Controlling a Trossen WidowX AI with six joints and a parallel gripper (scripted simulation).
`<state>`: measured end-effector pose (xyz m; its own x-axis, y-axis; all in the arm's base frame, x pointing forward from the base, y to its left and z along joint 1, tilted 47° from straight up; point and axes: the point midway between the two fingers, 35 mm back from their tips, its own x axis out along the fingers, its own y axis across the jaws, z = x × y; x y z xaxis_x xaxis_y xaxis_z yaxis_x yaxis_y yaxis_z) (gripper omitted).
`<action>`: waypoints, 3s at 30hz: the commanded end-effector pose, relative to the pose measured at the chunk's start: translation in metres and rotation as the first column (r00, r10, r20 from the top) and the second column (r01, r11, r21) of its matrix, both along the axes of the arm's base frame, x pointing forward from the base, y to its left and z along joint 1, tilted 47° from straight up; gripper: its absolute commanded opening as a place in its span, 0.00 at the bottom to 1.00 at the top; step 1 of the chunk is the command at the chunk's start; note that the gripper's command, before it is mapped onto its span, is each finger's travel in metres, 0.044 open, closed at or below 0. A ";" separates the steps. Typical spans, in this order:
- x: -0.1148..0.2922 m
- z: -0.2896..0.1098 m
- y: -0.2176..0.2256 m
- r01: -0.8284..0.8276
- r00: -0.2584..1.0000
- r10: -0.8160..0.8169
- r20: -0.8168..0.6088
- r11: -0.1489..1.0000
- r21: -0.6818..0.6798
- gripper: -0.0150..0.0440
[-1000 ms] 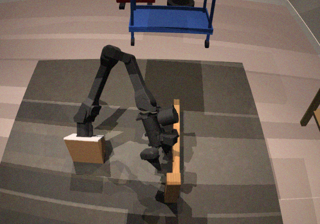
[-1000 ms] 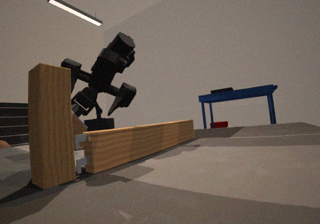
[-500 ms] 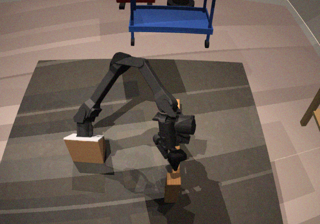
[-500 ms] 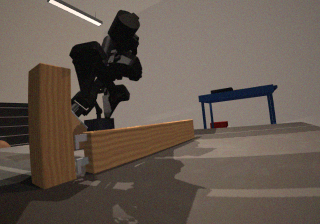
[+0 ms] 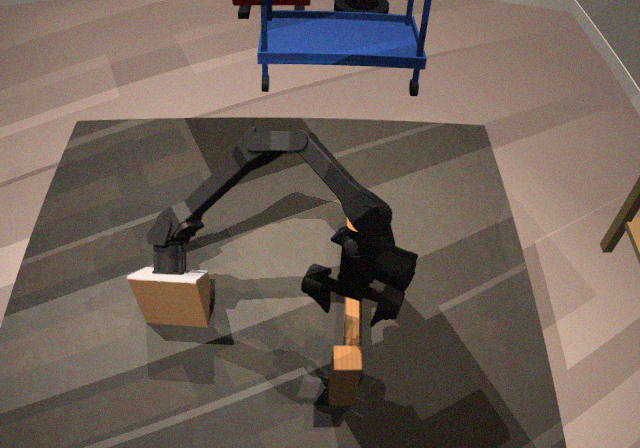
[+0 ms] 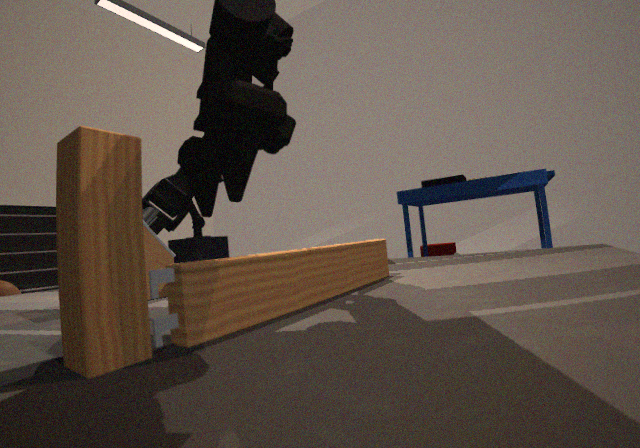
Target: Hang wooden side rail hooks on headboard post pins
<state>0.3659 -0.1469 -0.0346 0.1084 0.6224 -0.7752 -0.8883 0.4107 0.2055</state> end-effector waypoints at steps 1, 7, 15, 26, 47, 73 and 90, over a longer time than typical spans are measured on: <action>0.009 0.015 -0.009 -0.254 0.940 0.232 0.249 0.965 0.059 1.00; 0.009 0.015 -0.009 -0.254 0.940 0.232 0.249 0.965 0.059 1.00; 0.013 -0.009 0.017 -0.254 0.940 0.232 0.250 0.965 0.060 1.00; 0.015 -0.022 0.030 -0.254 0.940 0.232 0.250 0.965 0.060 1.00; 0.021 -0.046 0.054 -0.254 0.940 0.232 0.250 0.965 0.060 1.00; 0.023 -0.065 0.076 -0.254 0.940 0.231 0.252 0.965 0.062 0.73; 0.023 -0.065 0.076 -0.254 0.940 0.231 0.252 0.965 0.062 0.25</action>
